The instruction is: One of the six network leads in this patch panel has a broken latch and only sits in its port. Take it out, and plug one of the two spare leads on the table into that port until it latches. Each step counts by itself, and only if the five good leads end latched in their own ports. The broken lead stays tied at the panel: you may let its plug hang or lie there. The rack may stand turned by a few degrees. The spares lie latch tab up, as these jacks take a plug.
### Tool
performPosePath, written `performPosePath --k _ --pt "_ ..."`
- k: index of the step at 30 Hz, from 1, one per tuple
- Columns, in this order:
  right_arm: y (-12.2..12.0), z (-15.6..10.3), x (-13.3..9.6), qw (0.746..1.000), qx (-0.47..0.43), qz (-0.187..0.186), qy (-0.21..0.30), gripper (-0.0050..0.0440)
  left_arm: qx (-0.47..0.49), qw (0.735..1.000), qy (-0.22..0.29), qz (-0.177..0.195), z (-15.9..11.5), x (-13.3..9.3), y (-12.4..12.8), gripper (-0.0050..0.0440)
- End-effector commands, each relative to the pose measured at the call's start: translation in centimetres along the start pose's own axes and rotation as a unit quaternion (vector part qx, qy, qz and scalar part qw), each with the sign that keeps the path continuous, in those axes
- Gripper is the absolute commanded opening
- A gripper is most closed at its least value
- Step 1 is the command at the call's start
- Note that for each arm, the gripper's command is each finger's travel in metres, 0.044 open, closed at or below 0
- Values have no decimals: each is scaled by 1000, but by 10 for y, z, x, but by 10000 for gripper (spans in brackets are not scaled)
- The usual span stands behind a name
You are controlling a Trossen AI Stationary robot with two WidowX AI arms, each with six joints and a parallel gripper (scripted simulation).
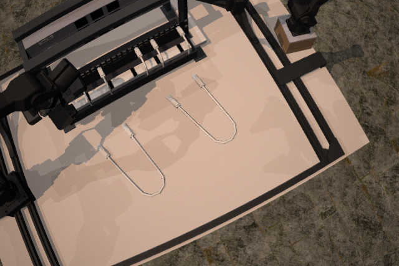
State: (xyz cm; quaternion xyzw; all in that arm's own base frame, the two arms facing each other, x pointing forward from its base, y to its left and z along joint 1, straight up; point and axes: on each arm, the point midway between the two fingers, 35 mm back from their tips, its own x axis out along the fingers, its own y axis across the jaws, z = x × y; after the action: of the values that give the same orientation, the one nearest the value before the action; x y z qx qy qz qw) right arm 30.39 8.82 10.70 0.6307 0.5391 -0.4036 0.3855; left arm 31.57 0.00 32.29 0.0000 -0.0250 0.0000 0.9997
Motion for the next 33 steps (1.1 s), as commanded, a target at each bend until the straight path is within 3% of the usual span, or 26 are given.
performPosePath --k 1,27,28,33 --pt "-1 -1 2 1000 8 -6 9 176 0 1000 0 0 0 0 0 440" --pt "-1 -1 7 999 25 -17 24 176 0 1000 0 0 0 0 0 440" --pt "-3 -4 66 999 25 -17 24 176 0 1000 0 0 0 0 0 440" --pt "-3 -4 66 999 25 -17 24 176 0 1000 0 0 0 0 0 440"
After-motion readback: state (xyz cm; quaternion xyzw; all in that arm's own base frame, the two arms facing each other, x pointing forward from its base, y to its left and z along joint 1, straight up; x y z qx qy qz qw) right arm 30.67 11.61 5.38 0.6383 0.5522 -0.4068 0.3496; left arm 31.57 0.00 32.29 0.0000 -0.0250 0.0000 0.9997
